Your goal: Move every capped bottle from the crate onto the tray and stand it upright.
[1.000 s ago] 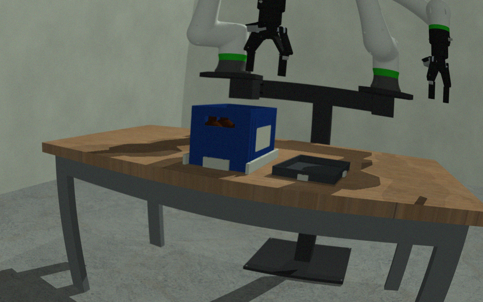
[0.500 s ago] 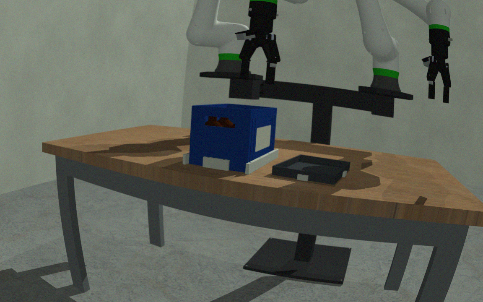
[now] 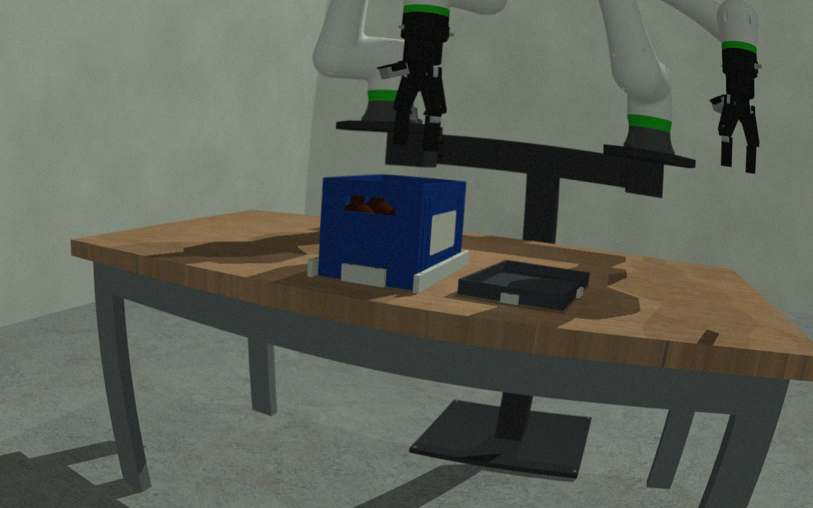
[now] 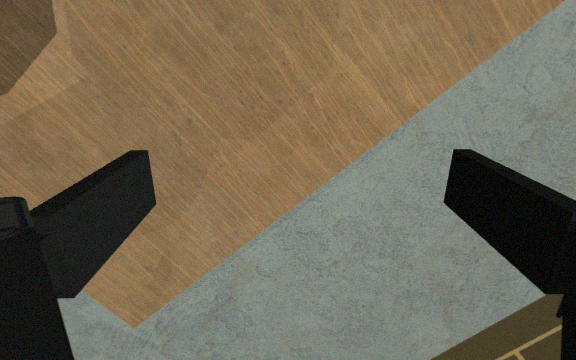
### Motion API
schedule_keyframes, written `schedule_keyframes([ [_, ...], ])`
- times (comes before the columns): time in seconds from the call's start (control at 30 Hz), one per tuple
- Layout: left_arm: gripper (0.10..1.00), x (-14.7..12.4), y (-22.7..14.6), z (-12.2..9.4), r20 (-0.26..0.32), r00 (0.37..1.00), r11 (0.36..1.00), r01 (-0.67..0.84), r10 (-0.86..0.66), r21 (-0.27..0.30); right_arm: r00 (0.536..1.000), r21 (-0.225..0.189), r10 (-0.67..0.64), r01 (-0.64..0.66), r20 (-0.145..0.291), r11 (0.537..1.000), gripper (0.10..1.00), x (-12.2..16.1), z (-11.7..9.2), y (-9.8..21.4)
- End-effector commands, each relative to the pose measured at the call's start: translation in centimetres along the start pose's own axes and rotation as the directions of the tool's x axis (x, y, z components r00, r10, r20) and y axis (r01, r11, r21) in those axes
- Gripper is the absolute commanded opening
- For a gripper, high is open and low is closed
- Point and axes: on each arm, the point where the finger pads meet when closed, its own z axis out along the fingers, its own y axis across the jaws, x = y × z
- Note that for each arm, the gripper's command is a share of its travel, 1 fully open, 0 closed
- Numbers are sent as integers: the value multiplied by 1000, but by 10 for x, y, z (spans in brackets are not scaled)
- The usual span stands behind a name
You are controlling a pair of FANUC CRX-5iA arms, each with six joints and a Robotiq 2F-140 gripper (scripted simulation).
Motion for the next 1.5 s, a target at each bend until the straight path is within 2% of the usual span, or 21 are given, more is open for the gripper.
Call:
schedule_keyframes([
  [0.0, 1000, -1, 0, 0, 1, 1000, 1000, 0, 0, 0, 1000, 3, 11, -11, -1, 1000, 1000, 2, 0, 1],
  [0.3, 1000, -1, 0, 0, 1, 1000, 1000, 0, 0, 0, 992, 13, 125, -125, 3, 992, 1000, 21, 13, 20],
  [0.57, 1000, -1, 0, 0, 1, 1000, 1000, 0, 0, 0, 984, 16, 178, -178, 6, 984, 1000, 25, 13, 23],
  [0.87, 1000, -1, 0, 0, 1, 1000, 1000, 0, 0, 0, 957, 25, 290, -290, 11, 957, 1000, 36, 17, 33],
  [1.47, 1000, -1, 0, 0, 1, 1000, 1000, 0, 0, 0, 901, 35, 433, -433, 21, 901, 1000, 38, 16, 34],
])
